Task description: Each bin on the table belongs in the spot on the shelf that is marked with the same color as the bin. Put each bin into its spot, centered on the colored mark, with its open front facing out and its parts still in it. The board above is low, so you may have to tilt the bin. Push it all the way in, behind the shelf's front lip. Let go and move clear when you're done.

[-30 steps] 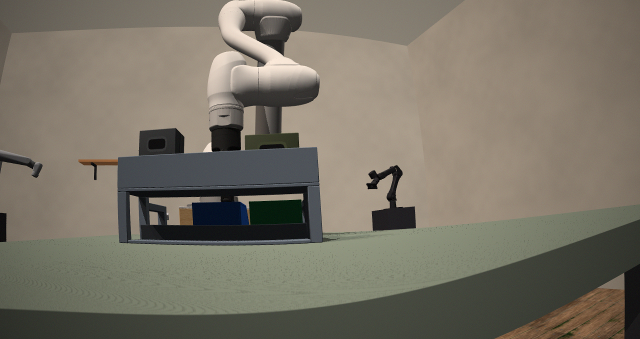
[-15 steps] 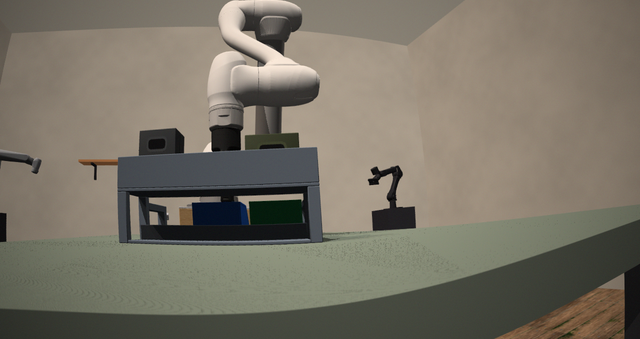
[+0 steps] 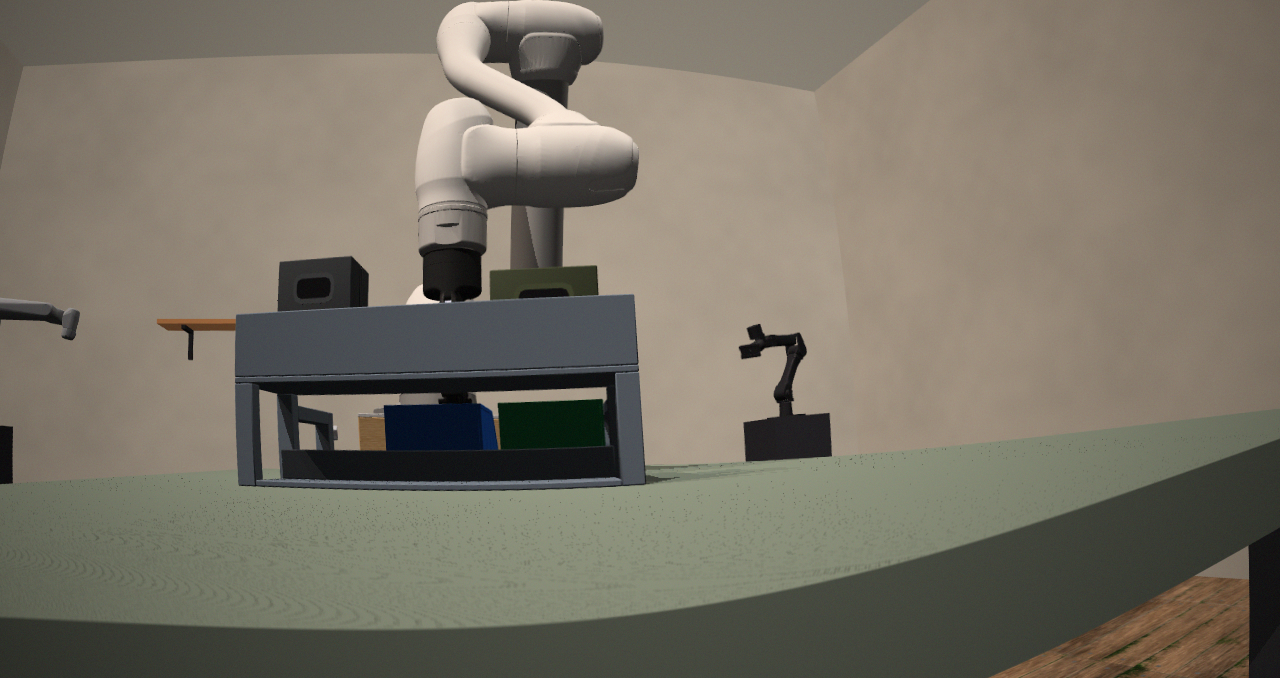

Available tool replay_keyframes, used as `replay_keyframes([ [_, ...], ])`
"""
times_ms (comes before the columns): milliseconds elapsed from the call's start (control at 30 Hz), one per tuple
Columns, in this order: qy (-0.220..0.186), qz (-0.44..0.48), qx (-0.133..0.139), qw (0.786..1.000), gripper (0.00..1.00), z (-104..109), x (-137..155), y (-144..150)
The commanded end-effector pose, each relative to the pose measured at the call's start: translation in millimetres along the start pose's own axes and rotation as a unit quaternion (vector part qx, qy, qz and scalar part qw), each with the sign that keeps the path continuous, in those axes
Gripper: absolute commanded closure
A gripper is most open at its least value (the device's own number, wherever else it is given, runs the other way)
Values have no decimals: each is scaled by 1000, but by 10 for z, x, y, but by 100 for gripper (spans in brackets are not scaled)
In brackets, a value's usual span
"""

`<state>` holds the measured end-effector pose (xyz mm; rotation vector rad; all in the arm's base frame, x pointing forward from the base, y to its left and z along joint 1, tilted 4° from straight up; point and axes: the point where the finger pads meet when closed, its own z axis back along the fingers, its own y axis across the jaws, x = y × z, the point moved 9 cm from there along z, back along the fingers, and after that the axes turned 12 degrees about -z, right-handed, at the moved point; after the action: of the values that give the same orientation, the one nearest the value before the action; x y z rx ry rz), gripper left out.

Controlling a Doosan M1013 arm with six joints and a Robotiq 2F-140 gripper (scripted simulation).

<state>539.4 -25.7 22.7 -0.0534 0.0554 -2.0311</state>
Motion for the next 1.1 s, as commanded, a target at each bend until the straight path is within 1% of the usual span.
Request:
replay_keyframes([
  [0, -1, 4, -1, 1000, 90, 42, 19, -58],
  [300, -1, 4, -1, 1000, 90, 118, 34, -131],
  [733, -1, 4, -1, 1000, 90, 148, 37, -142],
  [900, -1, 4, -1, 1000, 90, 241, 37, -142],
  [1067, -1, 4, -1, 1000, 90, 403, 37, -142],
])
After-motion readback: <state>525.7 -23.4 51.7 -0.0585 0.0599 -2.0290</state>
